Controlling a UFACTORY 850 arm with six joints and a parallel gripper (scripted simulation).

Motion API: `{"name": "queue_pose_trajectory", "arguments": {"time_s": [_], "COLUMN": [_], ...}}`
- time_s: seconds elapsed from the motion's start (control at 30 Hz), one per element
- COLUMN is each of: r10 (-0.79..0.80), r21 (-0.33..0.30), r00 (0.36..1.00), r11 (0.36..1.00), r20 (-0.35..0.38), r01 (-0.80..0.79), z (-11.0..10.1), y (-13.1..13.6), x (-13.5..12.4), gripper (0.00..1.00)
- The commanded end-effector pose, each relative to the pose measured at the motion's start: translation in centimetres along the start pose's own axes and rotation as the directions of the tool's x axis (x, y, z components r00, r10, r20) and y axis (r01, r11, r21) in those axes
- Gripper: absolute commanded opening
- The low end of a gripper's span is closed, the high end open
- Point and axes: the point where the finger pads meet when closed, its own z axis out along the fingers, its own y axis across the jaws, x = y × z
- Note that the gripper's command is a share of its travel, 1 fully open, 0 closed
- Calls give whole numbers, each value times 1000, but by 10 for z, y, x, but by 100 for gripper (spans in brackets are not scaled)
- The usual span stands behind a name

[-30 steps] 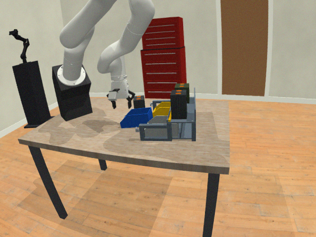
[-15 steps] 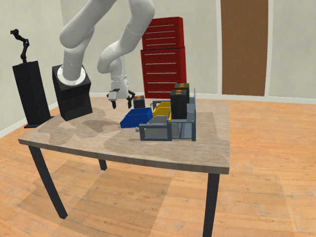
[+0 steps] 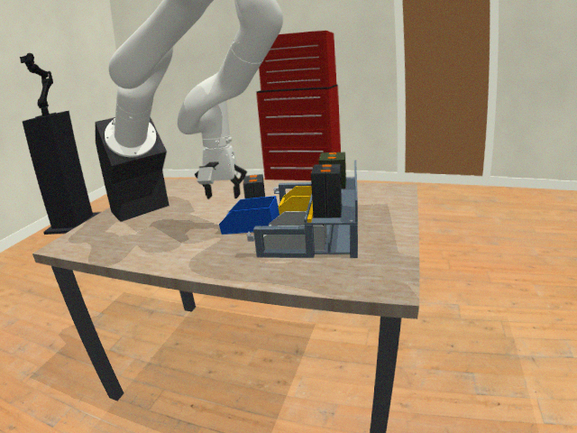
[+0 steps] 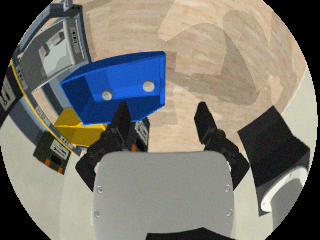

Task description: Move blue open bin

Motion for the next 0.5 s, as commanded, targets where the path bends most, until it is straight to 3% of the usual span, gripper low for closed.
{"name": "queue_pose_trajectory", "arguments": {"time_s": [0.0, 0.33, 0.47], "r10": [0, 0, 0], "r21": [7, 1, 7], "r00": [1000, 1000, 1000], "r11": [1000, 1000, 1000], "r20": [28, 5, 28], "r01": [0, 0, 0], "z": [0, 0, 0], "y": [0, 0, 0], "x": [1, 0, 1], "gripper": [100, 100, 100]}}
